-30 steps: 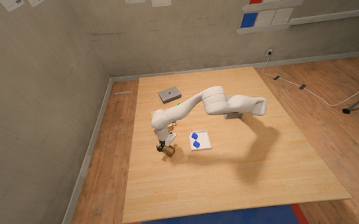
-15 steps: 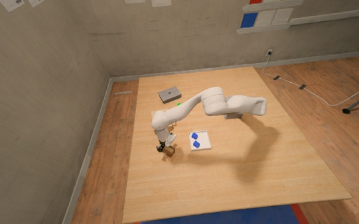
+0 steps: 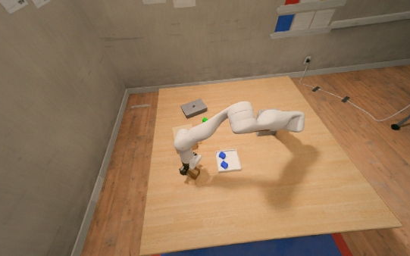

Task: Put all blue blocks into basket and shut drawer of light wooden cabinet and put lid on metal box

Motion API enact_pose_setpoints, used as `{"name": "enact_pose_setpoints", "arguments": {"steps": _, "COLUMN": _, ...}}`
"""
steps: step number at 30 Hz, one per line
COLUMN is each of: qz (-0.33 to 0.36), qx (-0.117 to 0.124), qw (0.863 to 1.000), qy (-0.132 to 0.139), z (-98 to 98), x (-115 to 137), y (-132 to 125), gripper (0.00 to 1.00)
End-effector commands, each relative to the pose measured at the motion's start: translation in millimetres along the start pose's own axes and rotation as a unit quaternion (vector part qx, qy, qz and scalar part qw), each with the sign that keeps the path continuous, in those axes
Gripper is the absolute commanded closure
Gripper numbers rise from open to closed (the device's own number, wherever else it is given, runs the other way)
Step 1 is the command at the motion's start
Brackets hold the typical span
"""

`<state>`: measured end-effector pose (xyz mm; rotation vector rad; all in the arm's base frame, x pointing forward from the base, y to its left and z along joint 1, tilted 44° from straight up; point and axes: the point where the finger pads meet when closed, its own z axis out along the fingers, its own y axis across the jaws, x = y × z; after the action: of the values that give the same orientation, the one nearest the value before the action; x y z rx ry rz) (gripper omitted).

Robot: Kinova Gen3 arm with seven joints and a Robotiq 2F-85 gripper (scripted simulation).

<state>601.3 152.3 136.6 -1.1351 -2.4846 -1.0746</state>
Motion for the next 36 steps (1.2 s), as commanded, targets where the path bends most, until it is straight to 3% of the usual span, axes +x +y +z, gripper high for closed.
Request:
{"name": "enact_pose_setpoints", "arguments": {"steps": 1, "qz": 0.0, "qx": -0.001, "qw": 1.0, "qy": -0.001, "z": 2.8, "x": -1, "y": 0, "gripper": 0.07}}
{"name": "enact_pose_setpoints", "arguments": {"steps": 18, "qz": 0.0, "qx": -0.001, "qw": 1.0, "qy": -0.001, "z": 20.1, "x": -1, "y": 0, "gripper": 0.07}}
{"name": "enact_pose_setpoints", "arguments": {"steps": 36, "qz": 0.0, "qx": -0.001, "qw": 1.0, "qy": -0.001, "z": 22.6, "x": -1, "y": 0, "gripper": 0.07}}
